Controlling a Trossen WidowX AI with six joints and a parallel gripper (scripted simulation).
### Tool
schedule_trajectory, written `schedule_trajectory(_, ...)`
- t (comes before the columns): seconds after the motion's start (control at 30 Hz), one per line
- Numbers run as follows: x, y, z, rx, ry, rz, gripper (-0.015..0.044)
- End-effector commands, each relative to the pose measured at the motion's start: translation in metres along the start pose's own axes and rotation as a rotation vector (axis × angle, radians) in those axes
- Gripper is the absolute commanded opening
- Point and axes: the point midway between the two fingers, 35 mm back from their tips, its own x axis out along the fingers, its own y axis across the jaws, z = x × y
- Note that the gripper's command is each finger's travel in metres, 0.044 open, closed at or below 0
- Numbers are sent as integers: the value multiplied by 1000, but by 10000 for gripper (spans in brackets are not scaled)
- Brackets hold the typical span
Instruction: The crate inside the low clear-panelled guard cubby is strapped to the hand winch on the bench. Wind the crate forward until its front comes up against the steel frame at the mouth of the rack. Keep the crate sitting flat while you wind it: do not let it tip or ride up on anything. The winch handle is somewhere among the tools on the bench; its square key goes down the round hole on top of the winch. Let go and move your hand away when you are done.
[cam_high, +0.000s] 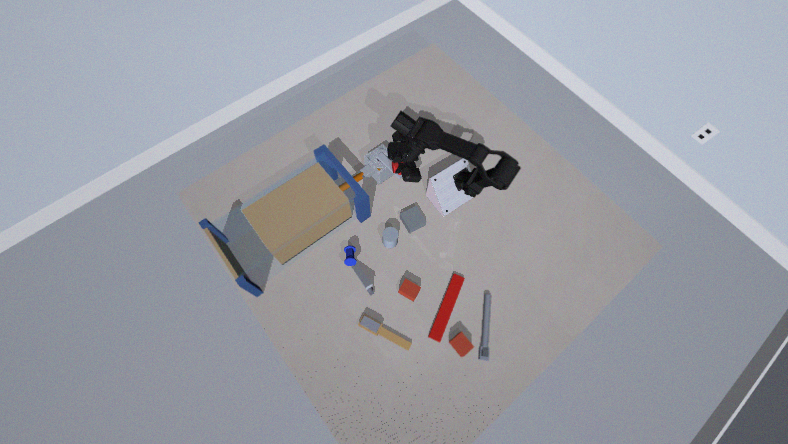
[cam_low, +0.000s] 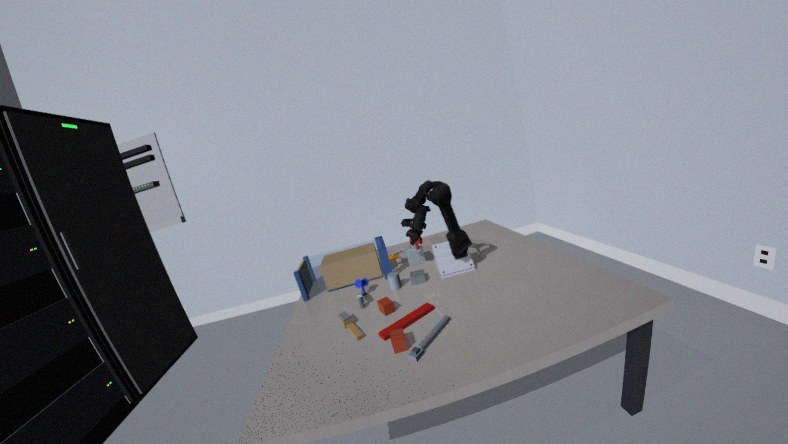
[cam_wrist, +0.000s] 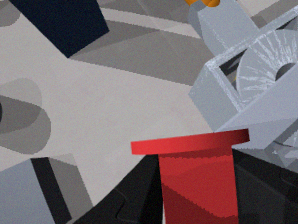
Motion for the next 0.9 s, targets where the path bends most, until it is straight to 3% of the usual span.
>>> schedule_trajectory(0.0, -4, -8, -13, 28, 17, -14, 0)
schedule_trajectory(0.87, -14, -34, -33, 28, 18, -17, 0)
